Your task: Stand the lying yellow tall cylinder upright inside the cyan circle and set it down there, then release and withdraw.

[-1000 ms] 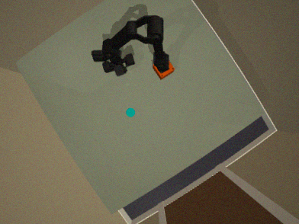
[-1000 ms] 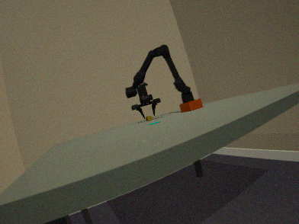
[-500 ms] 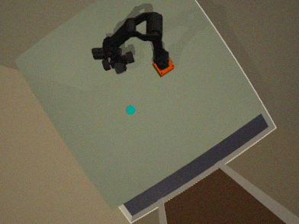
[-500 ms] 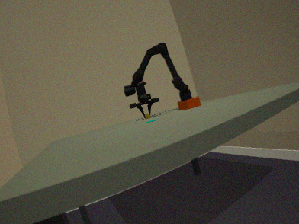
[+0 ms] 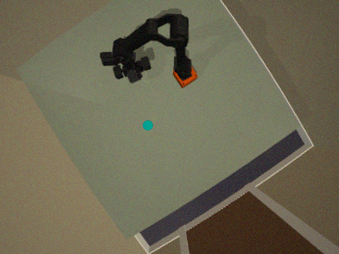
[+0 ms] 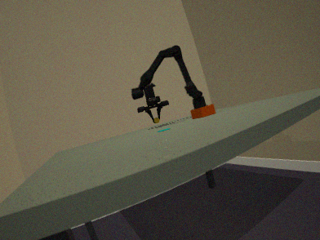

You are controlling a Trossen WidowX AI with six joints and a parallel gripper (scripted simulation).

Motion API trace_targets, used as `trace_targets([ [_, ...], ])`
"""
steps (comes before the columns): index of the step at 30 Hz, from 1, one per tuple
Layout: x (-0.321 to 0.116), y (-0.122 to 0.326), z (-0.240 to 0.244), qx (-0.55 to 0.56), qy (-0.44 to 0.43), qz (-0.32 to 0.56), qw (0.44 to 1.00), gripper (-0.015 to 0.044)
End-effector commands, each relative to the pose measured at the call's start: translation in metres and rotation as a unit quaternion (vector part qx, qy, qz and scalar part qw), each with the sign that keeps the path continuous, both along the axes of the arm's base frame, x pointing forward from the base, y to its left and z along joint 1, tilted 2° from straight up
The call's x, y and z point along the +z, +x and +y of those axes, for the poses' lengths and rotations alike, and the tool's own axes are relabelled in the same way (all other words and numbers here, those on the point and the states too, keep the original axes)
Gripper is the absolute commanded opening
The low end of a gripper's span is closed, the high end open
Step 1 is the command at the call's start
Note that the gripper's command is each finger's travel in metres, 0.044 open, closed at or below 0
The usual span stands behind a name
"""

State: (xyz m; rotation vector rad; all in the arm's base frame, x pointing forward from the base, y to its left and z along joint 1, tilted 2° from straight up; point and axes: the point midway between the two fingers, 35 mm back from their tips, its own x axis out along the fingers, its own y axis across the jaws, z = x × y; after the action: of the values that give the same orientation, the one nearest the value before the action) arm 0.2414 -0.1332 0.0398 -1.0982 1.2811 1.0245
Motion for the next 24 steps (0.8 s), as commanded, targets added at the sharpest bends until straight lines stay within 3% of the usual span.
trace_targets([
  [1, 0.013, 0.002, -0.001, 0.002, -0.004, -0.003, 1.0, 0.0105],
  [24, 0.08, -0.007, 0.004, 0.002, -0.004, -0.003, 1.0, 0.0105],
])
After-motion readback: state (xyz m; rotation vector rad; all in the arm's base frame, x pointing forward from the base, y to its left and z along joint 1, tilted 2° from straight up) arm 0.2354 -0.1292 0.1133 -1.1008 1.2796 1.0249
